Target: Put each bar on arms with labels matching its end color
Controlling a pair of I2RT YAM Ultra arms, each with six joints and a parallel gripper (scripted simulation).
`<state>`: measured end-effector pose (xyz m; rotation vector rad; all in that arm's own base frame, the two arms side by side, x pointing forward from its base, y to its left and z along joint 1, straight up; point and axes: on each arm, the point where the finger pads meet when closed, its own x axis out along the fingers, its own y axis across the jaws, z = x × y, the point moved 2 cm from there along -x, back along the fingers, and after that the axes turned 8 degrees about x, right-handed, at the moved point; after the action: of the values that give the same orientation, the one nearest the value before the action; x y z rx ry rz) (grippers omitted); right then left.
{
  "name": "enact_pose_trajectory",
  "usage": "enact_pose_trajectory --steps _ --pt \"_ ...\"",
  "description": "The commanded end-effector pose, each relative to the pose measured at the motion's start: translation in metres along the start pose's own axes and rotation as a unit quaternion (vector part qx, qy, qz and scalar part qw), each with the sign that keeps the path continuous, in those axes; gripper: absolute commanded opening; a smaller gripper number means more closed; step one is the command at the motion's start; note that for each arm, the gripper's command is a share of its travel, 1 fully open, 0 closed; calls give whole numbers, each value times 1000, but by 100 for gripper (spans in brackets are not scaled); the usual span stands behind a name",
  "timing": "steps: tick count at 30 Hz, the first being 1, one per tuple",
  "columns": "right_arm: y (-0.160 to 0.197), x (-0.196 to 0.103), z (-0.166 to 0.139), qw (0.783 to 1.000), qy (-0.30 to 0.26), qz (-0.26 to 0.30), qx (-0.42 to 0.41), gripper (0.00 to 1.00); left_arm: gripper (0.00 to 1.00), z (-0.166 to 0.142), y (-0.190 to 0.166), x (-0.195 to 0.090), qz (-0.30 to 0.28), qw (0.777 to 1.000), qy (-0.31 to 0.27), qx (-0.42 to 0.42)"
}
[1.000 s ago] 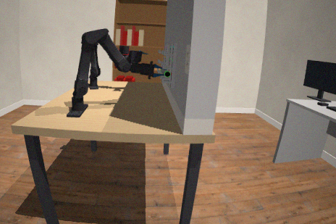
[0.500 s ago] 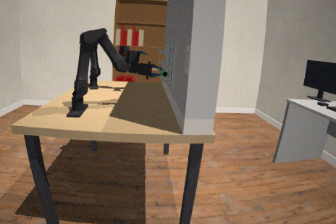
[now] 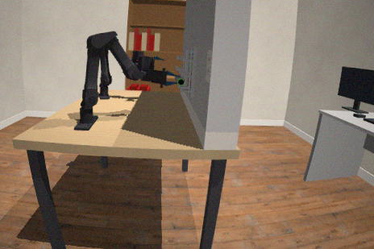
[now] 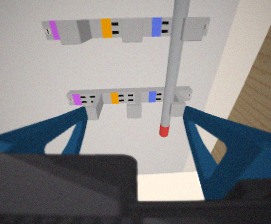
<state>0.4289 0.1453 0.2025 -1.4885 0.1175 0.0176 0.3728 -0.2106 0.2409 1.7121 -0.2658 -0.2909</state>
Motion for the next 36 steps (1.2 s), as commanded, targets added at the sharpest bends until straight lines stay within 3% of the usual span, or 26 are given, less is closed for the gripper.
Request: enact_pose_trajectory --steps 1,36 --pt "-30 -9 3 999 -5 -44 31 0 100 0 14 1 21 1000 4 -7" --pt "-26 -29 1 999 -5 -44 31 0 100 0 14 1 21 1000 4 -7"
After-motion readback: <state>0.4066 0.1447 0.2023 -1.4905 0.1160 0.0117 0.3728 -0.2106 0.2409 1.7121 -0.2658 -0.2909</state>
